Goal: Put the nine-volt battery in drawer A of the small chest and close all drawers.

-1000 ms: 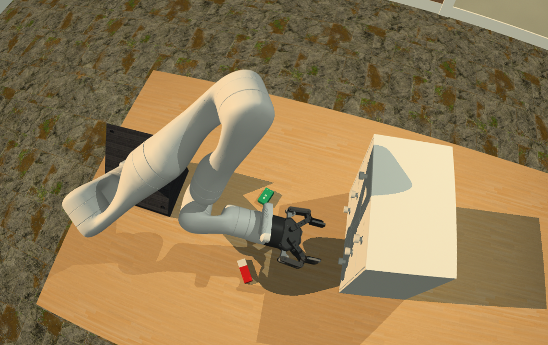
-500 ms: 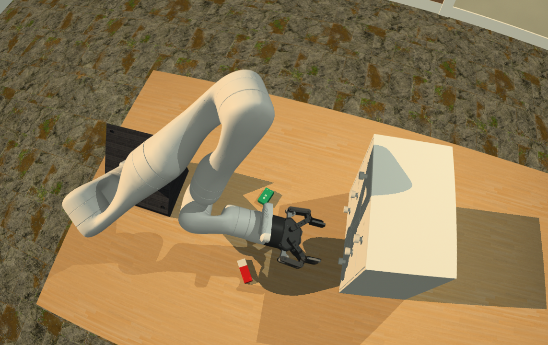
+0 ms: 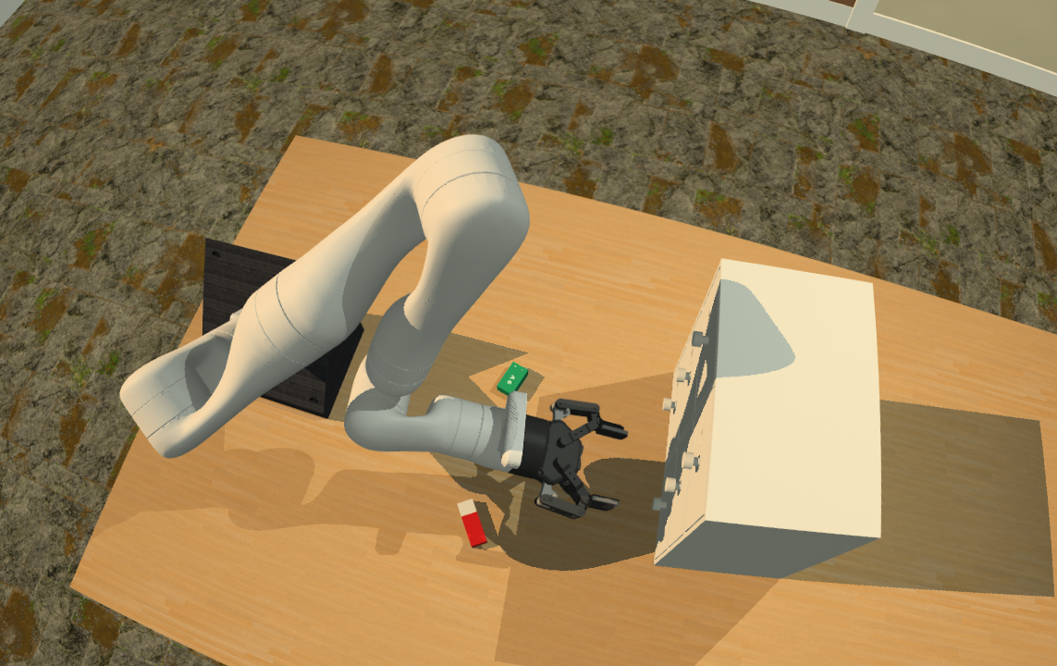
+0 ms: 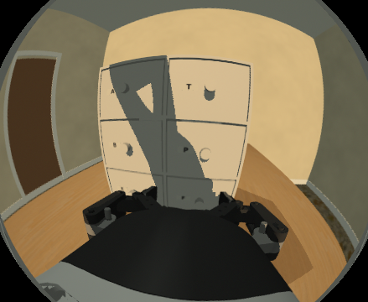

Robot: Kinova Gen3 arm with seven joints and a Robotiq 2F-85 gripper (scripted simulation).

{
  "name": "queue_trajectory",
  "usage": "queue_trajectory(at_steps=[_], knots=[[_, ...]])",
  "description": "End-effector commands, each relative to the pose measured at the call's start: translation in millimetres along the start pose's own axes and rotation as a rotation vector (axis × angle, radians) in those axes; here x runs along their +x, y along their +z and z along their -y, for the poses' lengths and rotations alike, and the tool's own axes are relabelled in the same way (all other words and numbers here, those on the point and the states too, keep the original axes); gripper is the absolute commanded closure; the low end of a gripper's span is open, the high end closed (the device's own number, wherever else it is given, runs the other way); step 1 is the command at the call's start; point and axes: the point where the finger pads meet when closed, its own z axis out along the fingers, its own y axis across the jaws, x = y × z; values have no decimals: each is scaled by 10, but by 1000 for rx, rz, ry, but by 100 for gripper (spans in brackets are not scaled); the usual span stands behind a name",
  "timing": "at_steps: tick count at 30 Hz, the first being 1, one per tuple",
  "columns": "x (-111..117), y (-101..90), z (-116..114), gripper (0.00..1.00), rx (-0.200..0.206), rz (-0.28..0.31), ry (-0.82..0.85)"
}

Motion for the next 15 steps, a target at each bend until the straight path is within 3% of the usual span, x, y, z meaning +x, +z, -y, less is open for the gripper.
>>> queue_trajectory(at_steps=[1,15], knots=[[8,0,0,0,0,-2,0],[66,-21,0,0,0,-2,0]])
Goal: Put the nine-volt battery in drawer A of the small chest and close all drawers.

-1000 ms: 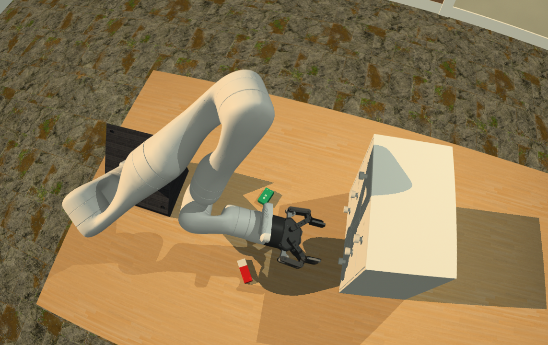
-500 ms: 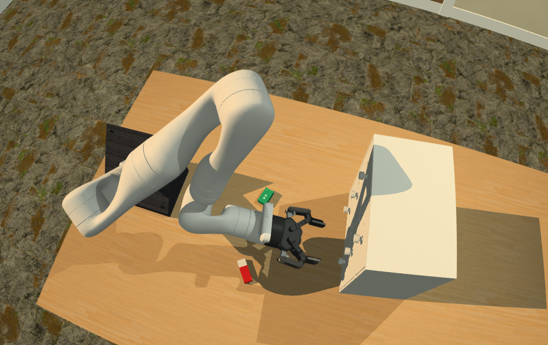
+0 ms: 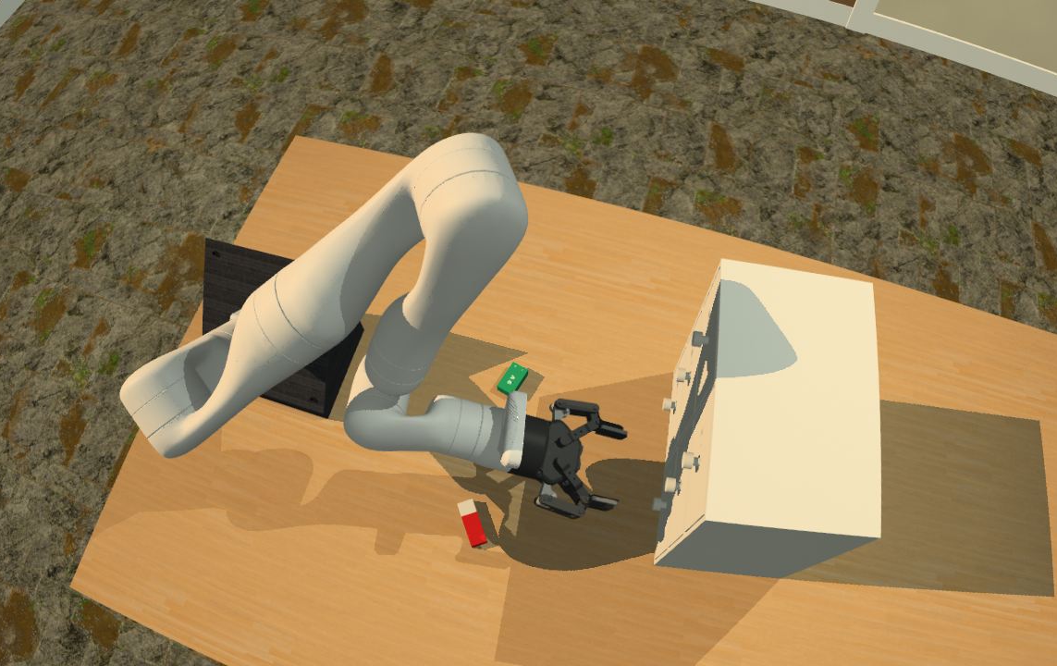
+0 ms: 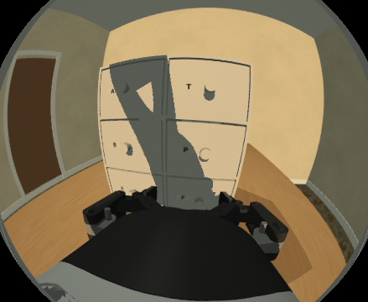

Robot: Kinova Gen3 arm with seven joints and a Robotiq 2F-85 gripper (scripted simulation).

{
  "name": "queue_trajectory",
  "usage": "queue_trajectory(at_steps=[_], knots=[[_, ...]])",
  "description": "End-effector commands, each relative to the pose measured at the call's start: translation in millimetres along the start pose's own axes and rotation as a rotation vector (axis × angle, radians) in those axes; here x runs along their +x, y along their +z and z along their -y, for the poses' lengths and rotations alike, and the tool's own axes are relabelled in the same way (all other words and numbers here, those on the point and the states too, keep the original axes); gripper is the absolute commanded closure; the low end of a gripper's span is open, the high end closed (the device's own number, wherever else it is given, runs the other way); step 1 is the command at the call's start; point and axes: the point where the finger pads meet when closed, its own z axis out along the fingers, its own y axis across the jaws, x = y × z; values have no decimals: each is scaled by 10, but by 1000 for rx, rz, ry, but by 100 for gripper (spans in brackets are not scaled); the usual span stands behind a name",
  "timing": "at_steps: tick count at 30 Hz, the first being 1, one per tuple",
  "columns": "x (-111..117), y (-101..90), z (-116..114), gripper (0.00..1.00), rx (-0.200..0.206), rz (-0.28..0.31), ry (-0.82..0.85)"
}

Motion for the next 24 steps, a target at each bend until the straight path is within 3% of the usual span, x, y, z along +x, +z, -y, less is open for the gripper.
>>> queue_trajectory(at_steps=[1,24], knots=[[95,-25,4,0,1,-7,2],[169,-53,4,0,1,-6,2]])
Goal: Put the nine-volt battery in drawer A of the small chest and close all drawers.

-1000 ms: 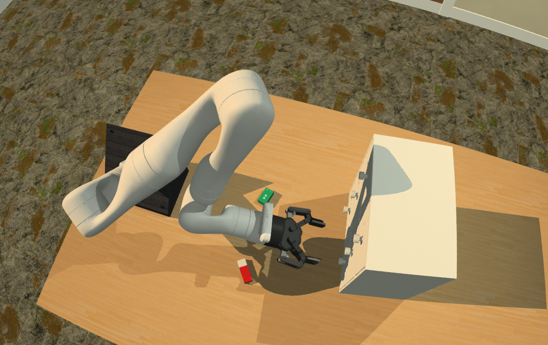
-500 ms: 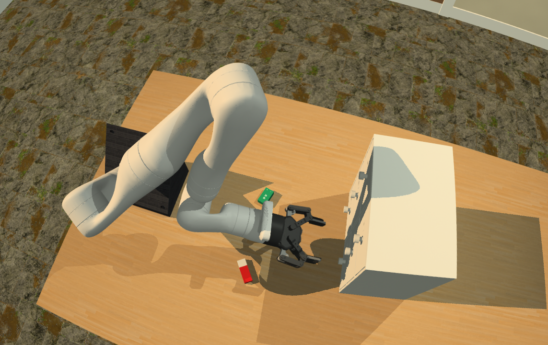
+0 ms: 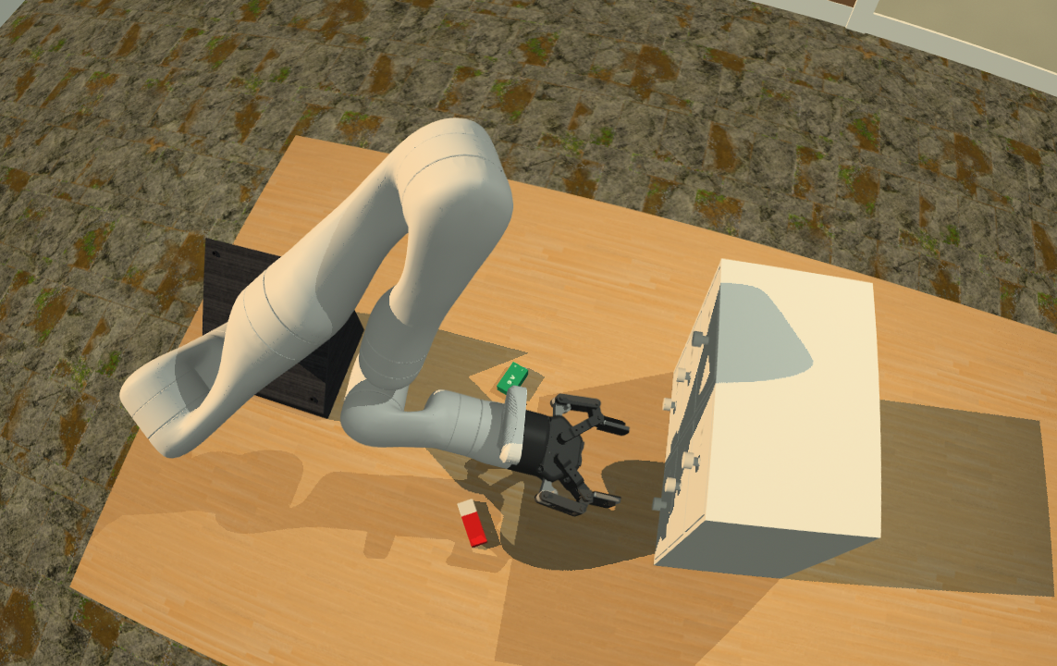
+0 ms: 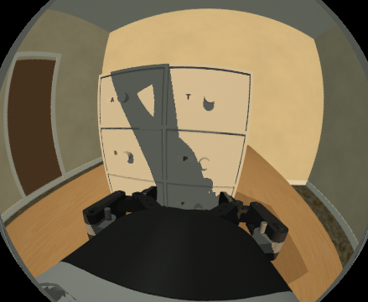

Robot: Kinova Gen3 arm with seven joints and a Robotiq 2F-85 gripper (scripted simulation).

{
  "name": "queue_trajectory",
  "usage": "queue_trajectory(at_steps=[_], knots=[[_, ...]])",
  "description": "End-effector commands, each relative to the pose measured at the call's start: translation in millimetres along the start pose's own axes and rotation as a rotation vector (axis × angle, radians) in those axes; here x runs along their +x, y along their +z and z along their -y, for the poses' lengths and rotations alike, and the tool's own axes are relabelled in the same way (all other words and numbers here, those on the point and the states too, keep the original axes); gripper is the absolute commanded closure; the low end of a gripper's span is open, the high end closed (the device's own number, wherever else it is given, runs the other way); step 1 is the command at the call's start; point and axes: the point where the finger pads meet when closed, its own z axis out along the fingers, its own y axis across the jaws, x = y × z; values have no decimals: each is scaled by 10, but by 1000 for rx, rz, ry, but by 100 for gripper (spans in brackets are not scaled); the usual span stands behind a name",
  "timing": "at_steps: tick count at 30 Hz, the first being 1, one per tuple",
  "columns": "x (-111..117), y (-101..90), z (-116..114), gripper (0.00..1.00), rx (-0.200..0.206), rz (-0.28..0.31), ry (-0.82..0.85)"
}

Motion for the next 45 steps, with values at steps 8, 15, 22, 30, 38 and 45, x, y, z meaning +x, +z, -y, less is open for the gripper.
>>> queue_trajectory(at_steps=[8,15,22,30,38,45], knots=[[11,-2,1,0,0,-1,0],[13,-4,0,0,0,3,0],[16,-7,0,0,0,7,0],[21,-15,-1,0,-1,17,0],[27,-25,-1,0,-1,28,0],[35,-41,1,0,0,44,0]])
